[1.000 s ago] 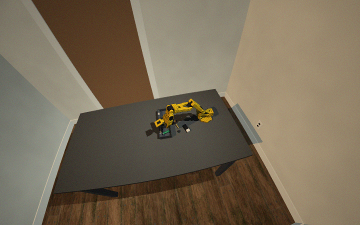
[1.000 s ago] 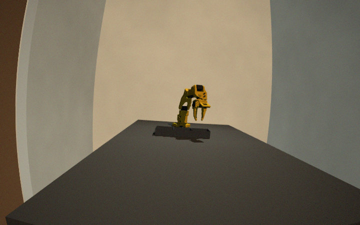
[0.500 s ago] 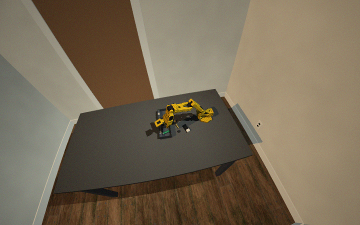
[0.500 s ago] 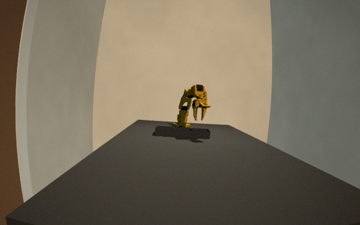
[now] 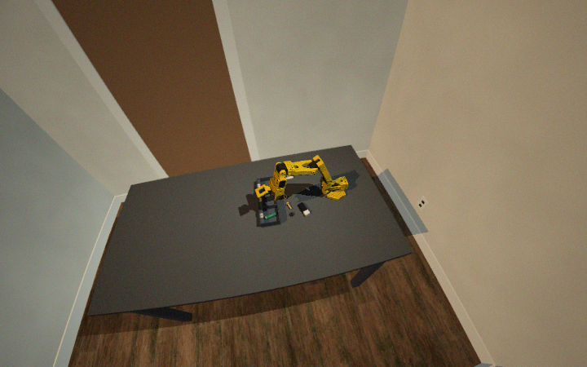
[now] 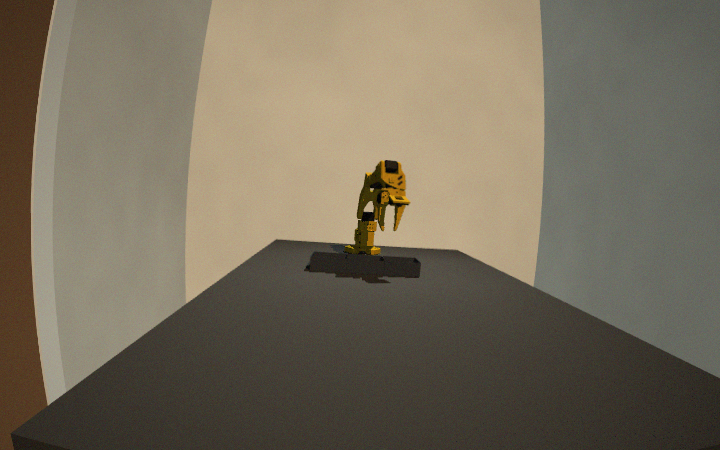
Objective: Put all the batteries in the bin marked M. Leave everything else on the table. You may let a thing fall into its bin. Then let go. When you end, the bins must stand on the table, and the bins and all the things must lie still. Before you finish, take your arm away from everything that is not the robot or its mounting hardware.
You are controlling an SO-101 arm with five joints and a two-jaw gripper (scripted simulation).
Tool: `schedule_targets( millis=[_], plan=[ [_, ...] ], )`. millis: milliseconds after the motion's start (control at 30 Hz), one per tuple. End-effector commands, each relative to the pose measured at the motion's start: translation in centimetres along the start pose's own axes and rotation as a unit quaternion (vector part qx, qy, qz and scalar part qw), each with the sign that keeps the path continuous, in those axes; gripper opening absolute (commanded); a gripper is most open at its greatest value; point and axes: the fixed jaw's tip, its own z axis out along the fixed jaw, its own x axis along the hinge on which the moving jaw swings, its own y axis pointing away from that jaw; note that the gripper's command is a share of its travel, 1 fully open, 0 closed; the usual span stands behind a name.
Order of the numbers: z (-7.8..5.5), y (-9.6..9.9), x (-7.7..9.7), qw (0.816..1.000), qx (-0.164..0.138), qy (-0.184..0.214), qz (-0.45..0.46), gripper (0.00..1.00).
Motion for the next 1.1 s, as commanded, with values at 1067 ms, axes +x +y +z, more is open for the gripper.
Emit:
schedule_targets(
  millis=[1067],
  plan=[
    [-5.2, -3.6, 9.6, 0.996, 0.03, -0.02, 0.087, 0.16]
  ],
)
